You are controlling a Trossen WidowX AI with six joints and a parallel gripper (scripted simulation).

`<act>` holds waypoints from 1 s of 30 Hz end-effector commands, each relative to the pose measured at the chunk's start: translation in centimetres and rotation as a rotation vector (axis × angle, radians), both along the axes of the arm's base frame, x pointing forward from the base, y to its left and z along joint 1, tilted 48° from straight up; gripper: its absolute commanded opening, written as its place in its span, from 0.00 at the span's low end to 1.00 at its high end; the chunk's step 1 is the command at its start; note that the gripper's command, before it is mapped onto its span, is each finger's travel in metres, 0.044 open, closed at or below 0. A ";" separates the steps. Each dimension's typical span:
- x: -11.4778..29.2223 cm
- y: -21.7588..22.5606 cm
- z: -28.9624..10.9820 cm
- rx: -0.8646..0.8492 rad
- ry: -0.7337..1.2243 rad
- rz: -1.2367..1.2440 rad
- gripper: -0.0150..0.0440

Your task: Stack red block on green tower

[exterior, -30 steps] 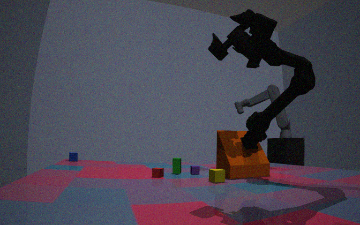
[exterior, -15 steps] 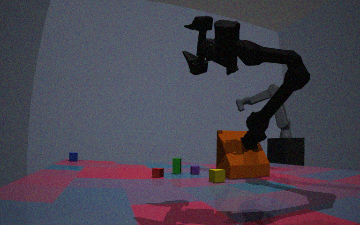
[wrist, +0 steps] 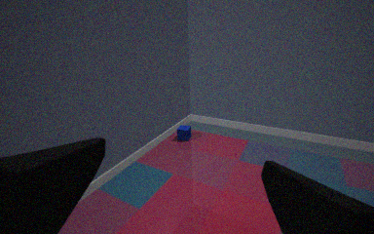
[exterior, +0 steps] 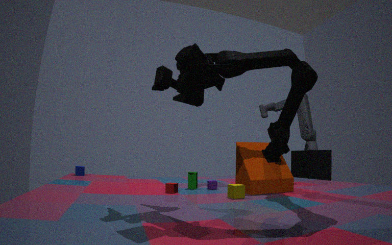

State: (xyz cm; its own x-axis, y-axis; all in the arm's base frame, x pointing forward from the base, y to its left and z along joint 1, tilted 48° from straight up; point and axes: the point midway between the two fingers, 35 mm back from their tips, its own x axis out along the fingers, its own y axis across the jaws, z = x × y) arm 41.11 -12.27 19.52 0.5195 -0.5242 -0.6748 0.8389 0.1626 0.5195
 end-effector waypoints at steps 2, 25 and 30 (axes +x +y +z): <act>0.6 1.3 -6.2 0.124 0.247 0.247 1.00; -2.8 7.8 -20.9 0.933 0.433 1.060 1.00; -2.9 8.1 -21.5 1.010 0.377 1.104 1.00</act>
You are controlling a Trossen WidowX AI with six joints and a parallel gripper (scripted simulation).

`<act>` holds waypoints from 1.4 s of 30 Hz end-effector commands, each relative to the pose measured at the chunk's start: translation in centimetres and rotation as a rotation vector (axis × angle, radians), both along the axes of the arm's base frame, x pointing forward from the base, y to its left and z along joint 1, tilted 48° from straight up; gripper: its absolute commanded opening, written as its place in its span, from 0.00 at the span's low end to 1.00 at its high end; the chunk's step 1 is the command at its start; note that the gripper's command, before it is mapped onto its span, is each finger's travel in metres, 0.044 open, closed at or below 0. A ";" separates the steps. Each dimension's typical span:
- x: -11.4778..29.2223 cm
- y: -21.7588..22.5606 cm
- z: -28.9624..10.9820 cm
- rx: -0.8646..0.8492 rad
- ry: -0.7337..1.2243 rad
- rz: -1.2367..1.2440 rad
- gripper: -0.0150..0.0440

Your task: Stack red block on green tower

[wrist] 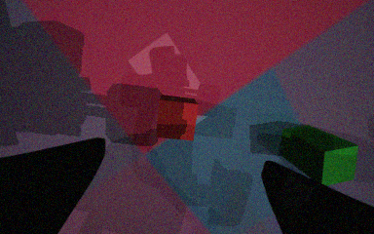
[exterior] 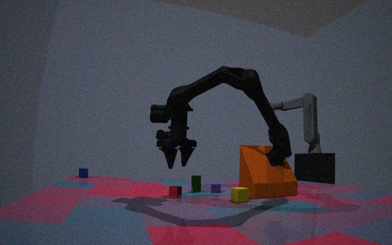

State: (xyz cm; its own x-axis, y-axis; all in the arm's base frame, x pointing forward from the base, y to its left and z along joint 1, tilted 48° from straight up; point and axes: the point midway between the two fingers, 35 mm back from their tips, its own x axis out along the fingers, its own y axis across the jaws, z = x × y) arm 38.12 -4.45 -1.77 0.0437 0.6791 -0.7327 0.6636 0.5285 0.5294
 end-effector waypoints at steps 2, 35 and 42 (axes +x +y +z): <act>0.2 0.2 -0.3 0.077 -0.023 0.011 1.00; 0.7 5.0 -4.9 0.079 -0.023 0.011 1.00; 0.8 5.8 -5.7 0.080 -0.023 0.011 1.00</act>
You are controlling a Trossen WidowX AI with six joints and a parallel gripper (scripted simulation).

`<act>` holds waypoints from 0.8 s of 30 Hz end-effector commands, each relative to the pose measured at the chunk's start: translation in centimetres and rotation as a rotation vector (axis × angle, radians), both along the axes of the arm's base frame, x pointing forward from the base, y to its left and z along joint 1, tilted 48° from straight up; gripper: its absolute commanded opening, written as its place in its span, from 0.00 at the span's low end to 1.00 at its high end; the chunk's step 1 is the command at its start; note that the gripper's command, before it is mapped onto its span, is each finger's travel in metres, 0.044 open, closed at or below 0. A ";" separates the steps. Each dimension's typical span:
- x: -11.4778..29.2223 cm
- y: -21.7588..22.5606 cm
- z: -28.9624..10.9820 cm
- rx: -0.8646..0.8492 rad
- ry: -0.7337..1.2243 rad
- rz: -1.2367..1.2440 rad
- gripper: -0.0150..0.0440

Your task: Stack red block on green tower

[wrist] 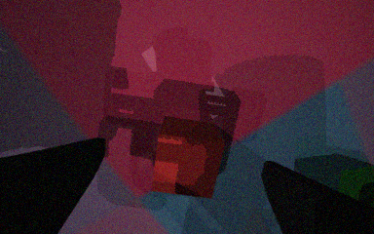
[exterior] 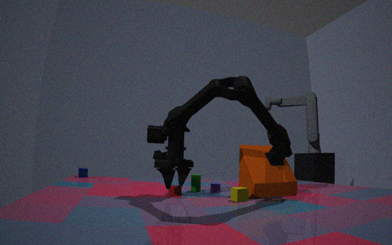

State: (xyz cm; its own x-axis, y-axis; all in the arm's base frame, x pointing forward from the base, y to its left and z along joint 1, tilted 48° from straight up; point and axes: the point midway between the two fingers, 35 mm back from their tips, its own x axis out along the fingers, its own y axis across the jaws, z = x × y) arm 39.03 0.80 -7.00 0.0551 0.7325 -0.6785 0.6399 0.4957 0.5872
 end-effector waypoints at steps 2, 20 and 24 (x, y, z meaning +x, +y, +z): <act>-0.1 0.8 -0.7 0.005 0.007 -0.003 1.00; -0.1 1.5 -1.2 0.006 0.007 -0.003 1.00; -0.1 1.4 -1.2 0.006 0.007 -0.003 1.00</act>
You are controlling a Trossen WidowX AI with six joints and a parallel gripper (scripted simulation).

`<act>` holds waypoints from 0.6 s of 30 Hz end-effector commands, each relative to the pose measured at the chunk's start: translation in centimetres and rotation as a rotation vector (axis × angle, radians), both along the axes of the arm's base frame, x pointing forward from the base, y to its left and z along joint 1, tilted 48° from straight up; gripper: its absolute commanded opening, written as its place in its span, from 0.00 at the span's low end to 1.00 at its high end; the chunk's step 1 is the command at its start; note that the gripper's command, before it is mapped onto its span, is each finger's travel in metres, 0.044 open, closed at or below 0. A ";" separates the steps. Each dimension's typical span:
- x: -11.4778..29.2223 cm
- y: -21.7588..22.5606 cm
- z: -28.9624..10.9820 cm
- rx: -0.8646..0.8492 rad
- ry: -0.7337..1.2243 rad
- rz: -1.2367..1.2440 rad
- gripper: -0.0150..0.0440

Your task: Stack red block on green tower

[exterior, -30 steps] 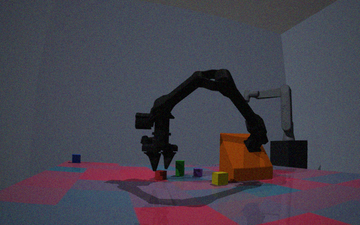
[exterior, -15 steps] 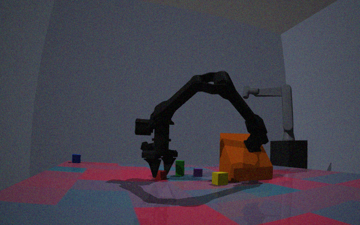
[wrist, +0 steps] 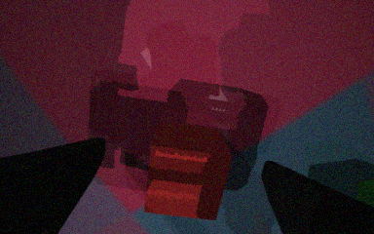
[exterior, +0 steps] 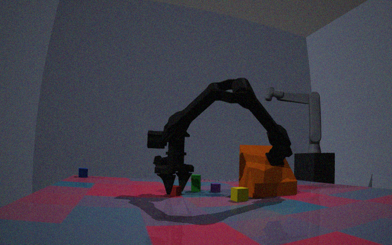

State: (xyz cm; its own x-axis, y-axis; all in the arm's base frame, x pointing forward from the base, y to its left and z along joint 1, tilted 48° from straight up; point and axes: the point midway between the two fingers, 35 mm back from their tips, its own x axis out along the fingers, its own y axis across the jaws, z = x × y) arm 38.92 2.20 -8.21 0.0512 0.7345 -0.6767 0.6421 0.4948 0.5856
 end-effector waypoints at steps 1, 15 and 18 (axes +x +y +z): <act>0.0 0.0 0.0 0.003 0.002 -0.004 0.96; 0.0 0.0 0.0 0.003 0.002 -0.004 0.43; 0.0 0.0 0.0 0.003 0.002 -0.004 0.40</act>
State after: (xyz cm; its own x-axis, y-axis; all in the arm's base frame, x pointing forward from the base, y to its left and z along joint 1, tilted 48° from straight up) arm 38.92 2.20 -8.20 0.0520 0.7358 -0.6752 0.6423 0.4930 0.5868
